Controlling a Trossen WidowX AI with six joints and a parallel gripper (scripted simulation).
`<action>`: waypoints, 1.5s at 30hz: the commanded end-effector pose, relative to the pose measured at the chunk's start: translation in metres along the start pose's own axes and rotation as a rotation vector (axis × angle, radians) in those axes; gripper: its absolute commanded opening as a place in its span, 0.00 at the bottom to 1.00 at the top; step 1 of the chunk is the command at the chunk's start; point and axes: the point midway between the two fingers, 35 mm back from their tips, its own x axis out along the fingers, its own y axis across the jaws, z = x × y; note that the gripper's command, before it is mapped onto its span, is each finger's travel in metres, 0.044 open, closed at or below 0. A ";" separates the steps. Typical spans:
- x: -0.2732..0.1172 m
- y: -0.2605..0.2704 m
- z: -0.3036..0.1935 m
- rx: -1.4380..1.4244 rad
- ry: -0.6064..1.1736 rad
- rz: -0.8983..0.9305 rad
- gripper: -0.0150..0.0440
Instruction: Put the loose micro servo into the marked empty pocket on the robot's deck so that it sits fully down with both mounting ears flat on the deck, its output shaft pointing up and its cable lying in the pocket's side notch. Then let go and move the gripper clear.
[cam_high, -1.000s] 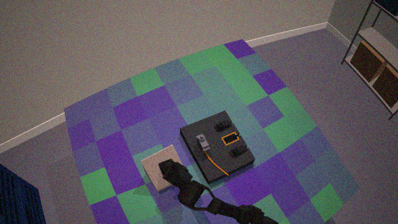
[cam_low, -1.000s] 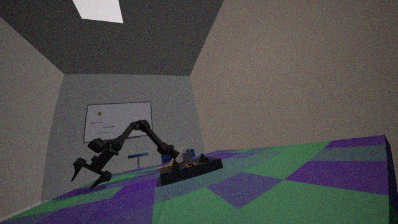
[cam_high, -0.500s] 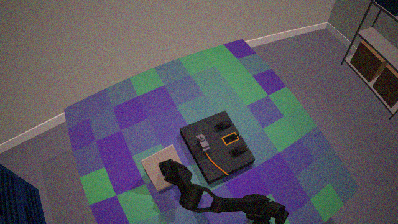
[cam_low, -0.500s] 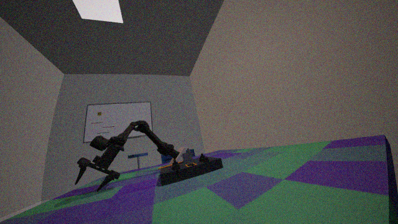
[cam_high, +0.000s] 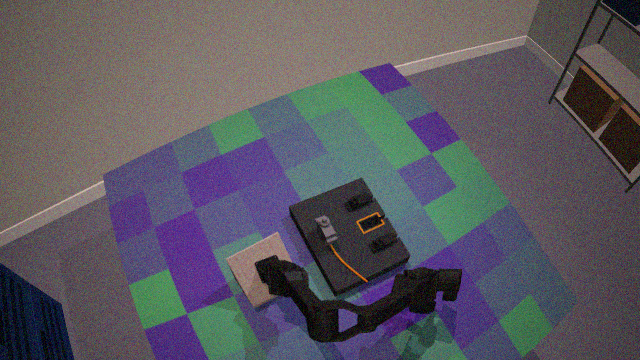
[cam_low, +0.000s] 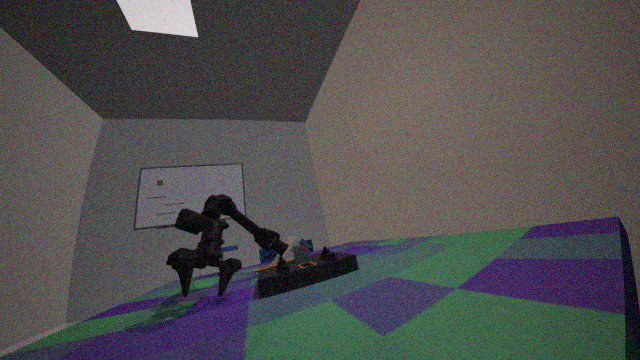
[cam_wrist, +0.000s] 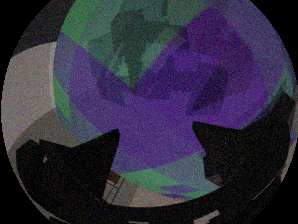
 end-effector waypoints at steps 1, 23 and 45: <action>-0.013 -0.043 -0.058 -0.068 0.100 -0.127 1.00; -0.140 -0.223 -0.147 -0.512 0.095 -0.472 1.00; -0.168 -0.274 -0.119 -0.714 -0.066 -0.424 1.00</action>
